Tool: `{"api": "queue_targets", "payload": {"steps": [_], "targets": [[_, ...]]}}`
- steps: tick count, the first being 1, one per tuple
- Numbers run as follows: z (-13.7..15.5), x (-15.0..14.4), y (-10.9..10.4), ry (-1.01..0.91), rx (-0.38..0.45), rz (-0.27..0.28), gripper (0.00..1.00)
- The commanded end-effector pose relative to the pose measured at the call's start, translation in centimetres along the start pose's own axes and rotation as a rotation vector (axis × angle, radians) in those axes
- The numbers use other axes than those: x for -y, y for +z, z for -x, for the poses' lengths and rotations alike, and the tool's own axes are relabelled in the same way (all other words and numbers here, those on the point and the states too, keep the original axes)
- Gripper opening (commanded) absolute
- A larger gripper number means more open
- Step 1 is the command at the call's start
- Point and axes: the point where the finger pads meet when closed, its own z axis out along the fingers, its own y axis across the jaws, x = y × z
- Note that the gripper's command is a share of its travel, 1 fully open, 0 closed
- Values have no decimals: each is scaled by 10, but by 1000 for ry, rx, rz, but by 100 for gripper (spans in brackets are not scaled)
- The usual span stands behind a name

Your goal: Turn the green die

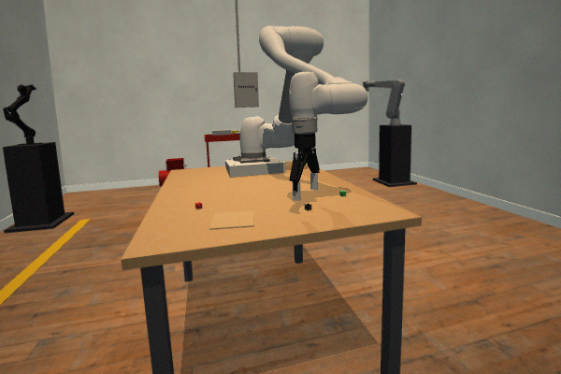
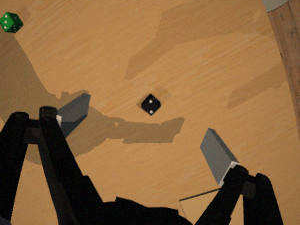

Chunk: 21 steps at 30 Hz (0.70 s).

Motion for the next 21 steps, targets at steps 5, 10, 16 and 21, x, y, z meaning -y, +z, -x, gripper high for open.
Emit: {"api": "queue_targets", "payload": {"steps": [5,10,16,21], "targets": [[0,0,0,0,0,0,100],[0,1,0,0,0,0,100],[-2,7,0,0,0,0,100],[-7,28,0,0,0,0,100]]}}
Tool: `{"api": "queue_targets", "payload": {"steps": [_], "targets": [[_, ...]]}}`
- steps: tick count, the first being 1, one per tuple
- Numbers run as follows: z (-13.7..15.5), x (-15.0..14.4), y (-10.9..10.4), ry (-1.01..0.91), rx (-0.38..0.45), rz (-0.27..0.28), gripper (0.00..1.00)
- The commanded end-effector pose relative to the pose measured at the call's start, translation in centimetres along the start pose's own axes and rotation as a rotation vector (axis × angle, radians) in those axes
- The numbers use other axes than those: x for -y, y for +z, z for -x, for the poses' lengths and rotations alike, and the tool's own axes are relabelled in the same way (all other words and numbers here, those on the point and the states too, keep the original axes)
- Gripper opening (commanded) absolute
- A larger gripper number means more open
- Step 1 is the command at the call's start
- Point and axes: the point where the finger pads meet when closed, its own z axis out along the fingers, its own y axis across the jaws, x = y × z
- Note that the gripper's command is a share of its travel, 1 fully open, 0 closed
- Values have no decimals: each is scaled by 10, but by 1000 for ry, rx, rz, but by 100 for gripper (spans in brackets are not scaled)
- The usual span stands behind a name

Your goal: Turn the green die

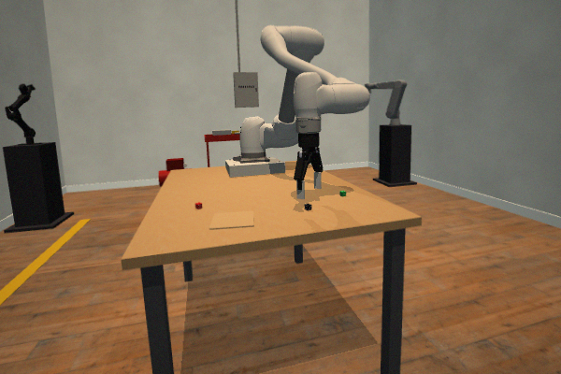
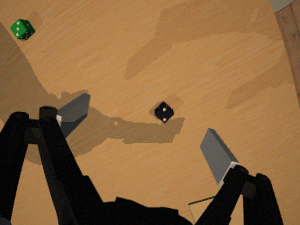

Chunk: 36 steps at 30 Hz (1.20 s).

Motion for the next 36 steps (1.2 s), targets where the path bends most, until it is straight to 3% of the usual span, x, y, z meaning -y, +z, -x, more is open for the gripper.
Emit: {"api": "queue_targets", "payload": {"steps": [1,7,9,23,36], "targets": [[-4,13,0,0,0,0,100],[-16,59,0,0,0,0,100],[-16,59,0,0,0,0,100],[-45,169,0,0,0,0,100],[-53,198,0,0,0,0,100]]}}
